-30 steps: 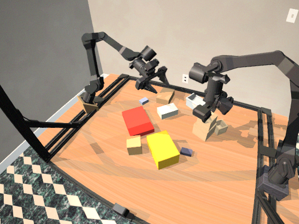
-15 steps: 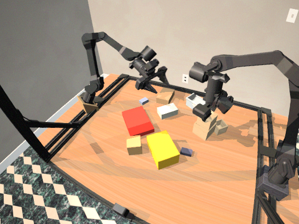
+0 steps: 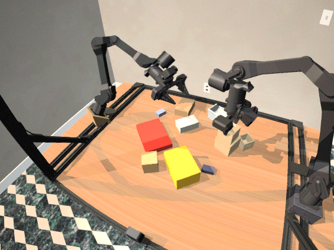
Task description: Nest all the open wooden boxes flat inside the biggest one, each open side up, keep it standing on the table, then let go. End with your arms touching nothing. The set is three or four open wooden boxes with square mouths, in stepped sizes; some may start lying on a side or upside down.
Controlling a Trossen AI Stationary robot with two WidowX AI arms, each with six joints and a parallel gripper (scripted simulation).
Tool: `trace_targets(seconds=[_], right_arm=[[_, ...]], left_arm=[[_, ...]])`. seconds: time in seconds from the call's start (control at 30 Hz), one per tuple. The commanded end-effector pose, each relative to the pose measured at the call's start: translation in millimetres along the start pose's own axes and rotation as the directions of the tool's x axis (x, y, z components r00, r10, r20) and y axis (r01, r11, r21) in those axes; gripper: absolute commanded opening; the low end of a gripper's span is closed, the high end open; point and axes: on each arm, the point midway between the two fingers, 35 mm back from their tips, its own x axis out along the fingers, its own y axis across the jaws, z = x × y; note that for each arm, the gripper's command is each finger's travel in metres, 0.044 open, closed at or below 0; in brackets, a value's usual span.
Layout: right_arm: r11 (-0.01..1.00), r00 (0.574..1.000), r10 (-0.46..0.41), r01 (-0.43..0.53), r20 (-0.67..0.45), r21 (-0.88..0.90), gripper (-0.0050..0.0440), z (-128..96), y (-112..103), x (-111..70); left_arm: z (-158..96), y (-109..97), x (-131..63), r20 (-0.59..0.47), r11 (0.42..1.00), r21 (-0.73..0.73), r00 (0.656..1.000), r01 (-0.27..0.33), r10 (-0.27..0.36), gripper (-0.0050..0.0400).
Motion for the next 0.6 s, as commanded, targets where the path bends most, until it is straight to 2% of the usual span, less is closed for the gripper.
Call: trace_targets(seconds=[0.0,0.57], right_arm=[[1.000,1.000,-0.004,0.004,0.006,0.000,0.0000,-0.6,-2.6,2.5],[1.000,1.000,-0.004,0.004,0.006,-0.001,0.0000,10.4,-2.8,2.6]], left_arm=[[-0.1,0.1,-0.1,0.000,1.000,0.003,1.000,0.000,0.000,0.0400],[-0.1,0.1,-0.1,0.000,1.000,0.003,1.000,0.000,0.000,0.0400]])
